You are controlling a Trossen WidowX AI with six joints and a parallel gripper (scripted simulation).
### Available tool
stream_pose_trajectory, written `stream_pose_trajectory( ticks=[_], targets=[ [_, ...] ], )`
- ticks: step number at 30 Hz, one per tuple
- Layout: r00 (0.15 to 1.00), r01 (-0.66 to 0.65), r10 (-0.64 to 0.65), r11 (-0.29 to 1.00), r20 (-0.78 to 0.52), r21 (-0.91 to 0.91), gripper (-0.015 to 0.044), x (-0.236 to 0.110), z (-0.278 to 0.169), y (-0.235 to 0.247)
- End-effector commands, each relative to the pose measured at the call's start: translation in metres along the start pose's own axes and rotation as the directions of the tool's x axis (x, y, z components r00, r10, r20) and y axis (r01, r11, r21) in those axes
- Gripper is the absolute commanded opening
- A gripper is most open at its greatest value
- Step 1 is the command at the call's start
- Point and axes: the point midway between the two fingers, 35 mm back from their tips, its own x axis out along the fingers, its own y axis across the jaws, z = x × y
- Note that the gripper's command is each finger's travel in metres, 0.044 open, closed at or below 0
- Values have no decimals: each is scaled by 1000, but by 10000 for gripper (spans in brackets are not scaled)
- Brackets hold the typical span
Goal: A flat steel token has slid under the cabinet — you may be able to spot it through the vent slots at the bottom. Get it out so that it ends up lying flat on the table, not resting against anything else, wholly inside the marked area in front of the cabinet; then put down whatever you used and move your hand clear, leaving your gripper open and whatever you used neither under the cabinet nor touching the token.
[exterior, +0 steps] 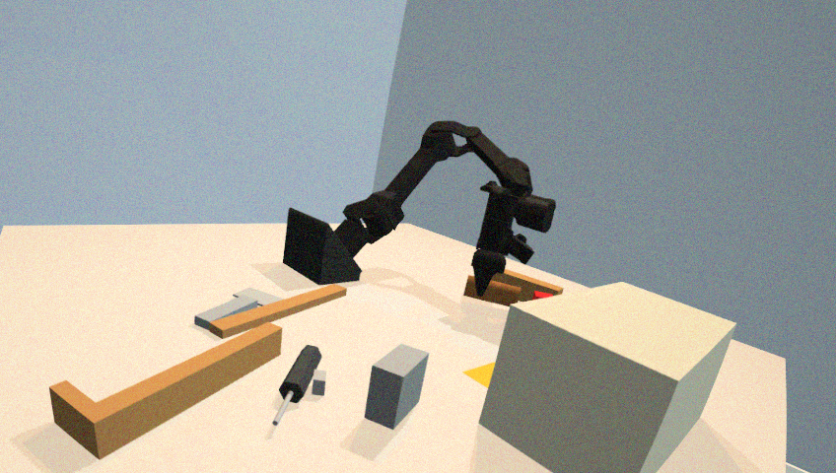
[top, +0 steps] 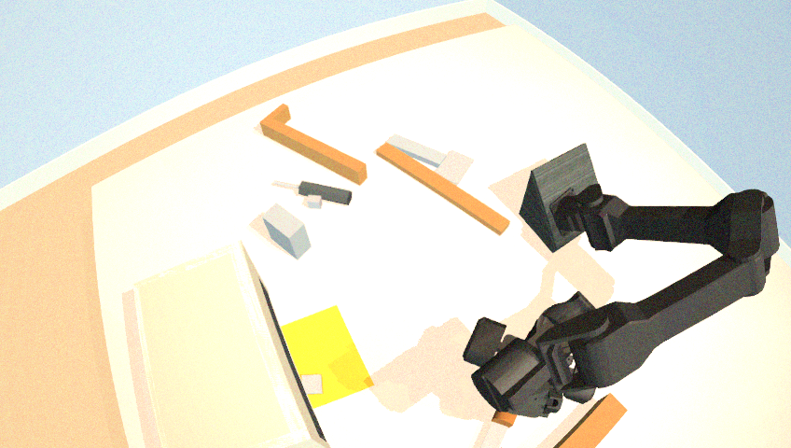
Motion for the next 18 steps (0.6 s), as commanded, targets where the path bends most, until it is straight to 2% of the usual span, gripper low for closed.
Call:
stream_pose_trajectory(
  ticks=[1,18],
  targets=[
    [1000,2,-2,1000,24,-14,0,-5,8,5],
    [1000,2,-1,1000,26,-14,0,-6,21,24]
  ],
)
